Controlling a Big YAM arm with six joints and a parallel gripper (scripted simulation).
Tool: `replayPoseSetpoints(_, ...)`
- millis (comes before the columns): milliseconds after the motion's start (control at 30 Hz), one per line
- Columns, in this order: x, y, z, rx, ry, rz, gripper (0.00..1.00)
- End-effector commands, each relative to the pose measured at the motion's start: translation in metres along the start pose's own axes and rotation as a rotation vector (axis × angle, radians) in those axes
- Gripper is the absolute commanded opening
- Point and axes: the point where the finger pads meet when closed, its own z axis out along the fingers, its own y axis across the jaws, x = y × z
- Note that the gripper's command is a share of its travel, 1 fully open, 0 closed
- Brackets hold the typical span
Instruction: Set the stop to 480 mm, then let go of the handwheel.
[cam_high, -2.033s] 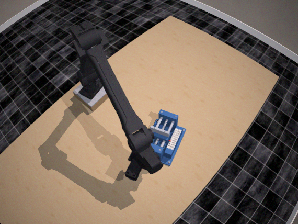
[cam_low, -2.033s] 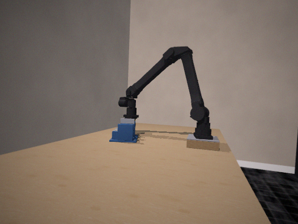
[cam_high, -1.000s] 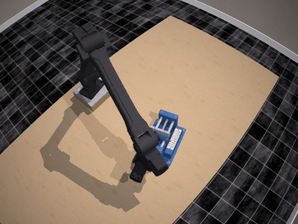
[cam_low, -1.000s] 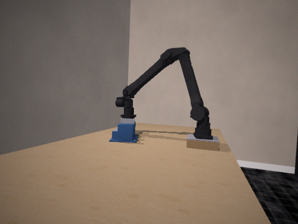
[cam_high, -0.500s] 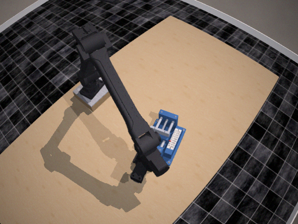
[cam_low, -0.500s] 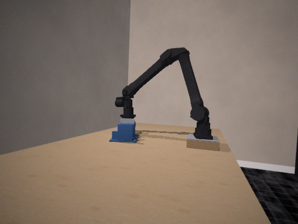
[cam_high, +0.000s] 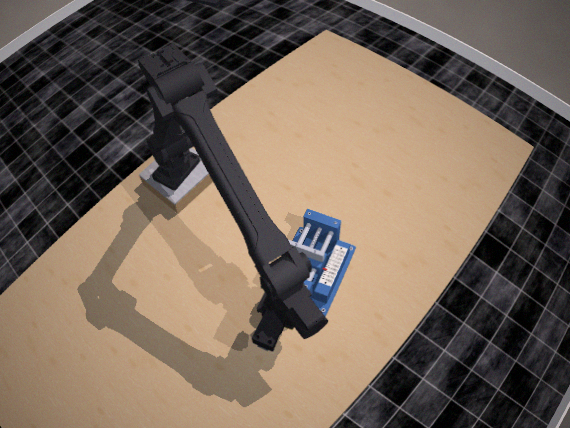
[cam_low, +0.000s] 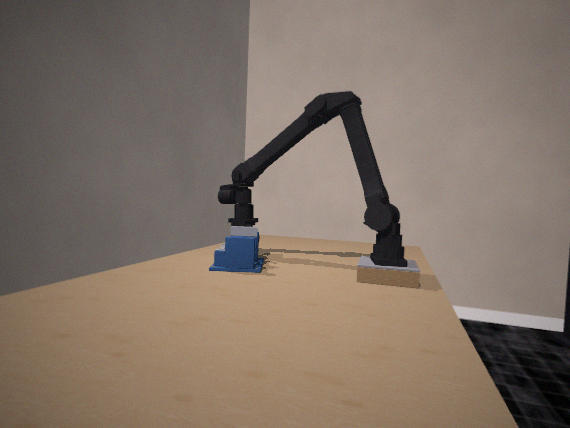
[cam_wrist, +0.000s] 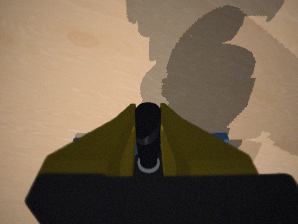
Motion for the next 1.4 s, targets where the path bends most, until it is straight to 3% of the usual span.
replayPoseSetpoints(0,-0.007,0.05,-0.026,-0.096,-0.042,-0.006,0.06)
replayPoseSetpoints(200,-0.006,0.049,-0.03,-0.088,-0.038,-0.006,0.06)
replayPoseSetpoints(233,-0.008,0.052,-0.04,-0.109,-0.05,-0.006,0.06)
replayPoseSetpoints(367,-0.007,0.052,-0.049,-0.114,-0.053,-0.006,0.06)
replayPoseSetpoints(633,-0.005,0.05,-0.045,-0.09,-0.039,-0.006,0.06)
replayPoseSetpoints(1033,-0.007,0.062,-0.056,-0.118,-0.054,-0.006,0.06)
replayPoseSetpoints(1133,-0.006,0.059,-0.07,-0.124,-0.057,-0.006,0.06)
replayPoseSetpoints(1367,-0.005,0.055,-0.08,-0.115,-0.053,-0.006,0.06)
